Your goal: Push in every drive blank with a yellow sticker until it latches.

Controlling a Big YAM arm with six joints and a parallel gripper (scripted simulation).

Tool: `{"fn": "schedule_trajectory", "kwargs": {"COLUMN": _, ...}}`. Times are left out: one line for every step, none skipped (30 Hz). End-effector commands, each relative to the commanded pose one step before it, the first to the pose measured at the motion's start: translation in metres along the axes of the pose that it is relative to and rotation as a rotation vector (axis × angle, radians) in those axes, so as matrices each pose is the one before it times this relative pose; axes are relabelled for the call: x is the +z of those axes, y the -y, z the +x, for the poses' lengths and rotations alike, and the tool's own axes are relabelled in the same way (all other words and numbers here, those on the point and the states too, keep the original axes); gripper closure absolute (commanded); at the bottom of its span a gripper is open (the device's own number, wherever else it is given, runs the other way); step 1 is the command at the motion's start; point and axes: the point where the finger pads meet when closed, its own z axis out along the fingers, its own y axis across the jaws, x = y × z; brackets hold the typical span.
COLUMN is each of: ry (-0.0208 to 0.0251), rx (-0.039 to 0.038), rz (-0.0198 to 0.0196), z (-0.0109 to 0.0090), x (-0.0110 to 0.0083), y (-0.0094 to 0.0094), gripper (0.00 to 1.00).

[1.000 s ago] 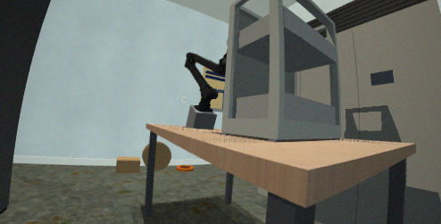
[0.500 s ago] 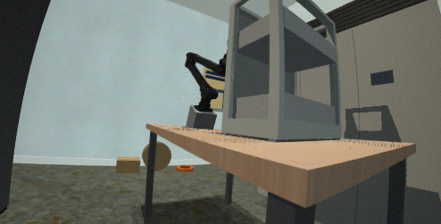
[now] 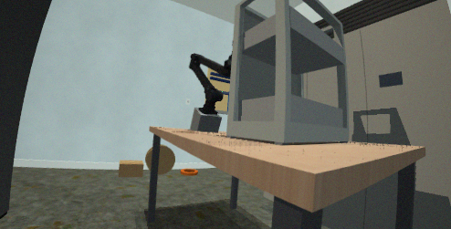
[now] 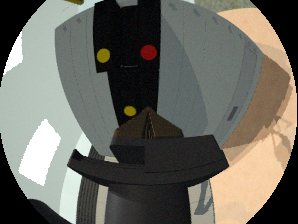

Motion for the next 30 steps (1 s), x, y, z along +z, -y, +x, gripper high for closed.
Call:
{"fn": "schedule_trajectory", "kwargs": {"ry": 0.01293, "rx": 0.01376, "rz": -0.01988, "z": -0.00465, "x": 0.0034, "y": -0.00894, "gripper": 1.0}}
{"fn": "schedule_trajectory", "kwargs": {"ry": 0.0, "rx": 0.0, "rz": 0.0, "z": 0.0, "x": 0.0, "y": 0.0, "gripper": 1.0}}
{"fn": "schedule_trajectory", "kwargs": {"ry": 0.00013, "rx": 0.00078, "rz": -0.0043, "z": 0.00013, "x": 0.00188, "y": -0.00216, "gripper": 1.0}}
{"fn": "schedule_trajectory", "kwargs": {"ry": 0.00132, "rx": 0.00321, "rz": -0.01762, "z": -0.00023, "x": 0.0034, "y": -0.00797, "gripper": 1.0}}
{"fn": "schedule_trajectory", "kwargs": {"ry": 0.0015, "rx": 0.00379, "rz": -0.02116, "z": -0.00041, "x": 0.00501, "y": -0.01205, "gripper": 1.0}}
{"fn": "schedule_trajectory", "kwargs": {"ry": 0.00054, "rx": 0.00155, "rz": -0.00918, "z": -0.00015, "x": 0.00341, "y": -0.0052, "gripper": 1.0}}
{"fn": "schedule_trajectory", "kwargs": {"ry": -0.00009, "rx": -0.00017, "rz": 0.00015, "z": 0.00002, "x": 0.00203, "y": 0.00029, "gripper": 1.0}}
{"fn": "schedule_trajectory", "kwargs": {"ry": -0.0001, "rx": -0.00019, "rz": 0.00017, "z": 0.00003, "x": 0.00239, "y": 0.00033, "gripper": 1.0}}
{"fn": "schedule_trajectory", "kwargs": {"ry": -0.0001, "rx": -0.0002, "rz": 0.00019, "z": 0.00002, "x": 0.00262, "y": 0.00038, "gripper": 1.0}}
{"fn": "schedule_trajectory", "kwargs": {"ry": -0.0001, "rx": -0.00021, "rz": 0.0002, "z": 0.00002, "x": 0.00273, "y": 0.00038, "gripper": 1.0}}
{"fn": "schedule_trajectory", "kwargs": {"ry": -0.00009, "rx": -0.0002, "rz": 0.00019, "z": 0.00001, "x": 0.00268, "y": 0.00038, "gripper": 1.0}}
{"fn": "schedule_trajectory", "kwargs": {"ry": -0.00008, "rx": -0.00018, "rz": 0.00018, "z": 0.00001, "x": 0.00248, "y": 0.00034, "gripper": 1.0}}
{"fn": "schedule_trajectory", "kwargs": {"ry": -0.00007, "rx": -0.00015, "rz": 0.00016, "z": 0.00001, "x": 0.00215, "y": 0.0003, "gripper": 1.0}}
{"fn": "schedule_trajectory", "kwargs": {"ry": -0.00005, "rx": -0.00012, "rz": 0.00012, "z": 0.00001, "x": 0.00172, "y": 0.00023, "gripper": 1.0}}
{"fn": "schedule_trajectory", "kwargs": {"ry": 0.00003, "rx": -0.00008, "rz": 0.00009, "z": -0.00001, "x": 0.00122, "y": 0.00017, "gripper": 1.0}}
{"fn": "schedule_trajectory", "kwargs": {"ry": -0.00037, "rx": -0.00257, "rz": 0.01594, "z": 0.00016, "x": 0.00069, "y": 0.00402, "gripper": 1.0}}
{"fn": "schedule_trajectory", "kwargs": {"ry": 0.00005, "rx": -0.00117, "rz": 0.00728, "z": 0.00004, "x": 0.00029, "y": 0.00183, "gripper": 1.0}}
{"fn": "schedule_trajectory", "kwargs": {"ry": 0.0, "rx": 0.0, "rz": 0.0, "z": 0.0, "x": 0.0, "y": 0.0, "gripper": 1.0}}
{"fn": "schedule_trajectory", "kwargs": {"ry": 0.0, "rx": 0.0, "rz": 0.0, "z": 0.0, "x": 0.0, "y": 0.0, "gripper": 1.0}}
{"fn": "schedule_trajectory", "kwargs": {"ry": 0.00001, "rx": -0.00039, "rz": 0.00243, "z": 0.00001, "x": -0.00056, "y": 0.00157, "gripper": 1.0}}
{"fn": "schedule_trajectory", "kwargs": {"ry": -0.00044, "rx": -0.00078, "rz": 0.00483, "z": 0.00009, "x": -0.001, "y": 0.00278, "gripper": 1.0}}
{"fn": "schedule_trajectory", "kwargs": {"ry": 0.00002, "rx": -0.00006, "rz": 0.00037, "z": 0.0, "x": -0.00008, "y": 0.00021, "gripper": 1.0}}
{"fn": "schedule_trajectory", "kwargs": {"ry": 0.00005, "rx": 0.0, "rz": 0.0, "z": -0.00001, "x": 0.0, "y": 0.0, "gripper": 1.0}}
{"fn": "schedule_trajectory", "kwargs": {"ry": 0.00002, "rx": 0.0, "rz": 0.0, "z": 0.0, "x": 0.0, "y": 0.0, "gripper": 1.0}}
{"fn": "schedule_trajectory", "kwargs": {"ry": 0.0, "rx": 0.0, "rz": 0.0, "z": 0.0, "x": 0.0, "y": 0.0, "gripper": 1.0}}
{"fn": "schedule_trajectory", "kwargs": {"ry": 0.0, "rx": 0.0, "rz": 0.0, "z": 0.0, "x": 0.0, "y": 0.0, "gripper": 1.0}}
{"fn": "schedule_trajectory", "kwargs": {"ry": 0.00007, "rx": 0.00019, "rz": -0.00122, "z": -0.00002, "x": 0.00017, "y": -0.00049, "gripper": 1.0}}
{"fn": "schedule_trajectory", "kwargs": {"ry": 0.00044, "rx": 0.00123, "rz": -0.00772, "z": -0.00012, "x": 0.00105, "y": -0.00312, "gripper": 1.0}}
{"fn": "schedule_trajectory", "kwargs": {"ry": 0.00059, "rx": 0.00199, "rz": -0.01268, "z": -0.00019, "x": 0.00132, "y": -0.00411, "gripper": 1.0}}
{"fn": "schedule_trajectory", "kwargs": {"ry": 0.00004, "rx": 0.00134, "rz": -0.00892, "z": -0.00009, "x": 0.00102, "y": -0.00186, "gripper": 1.0}}
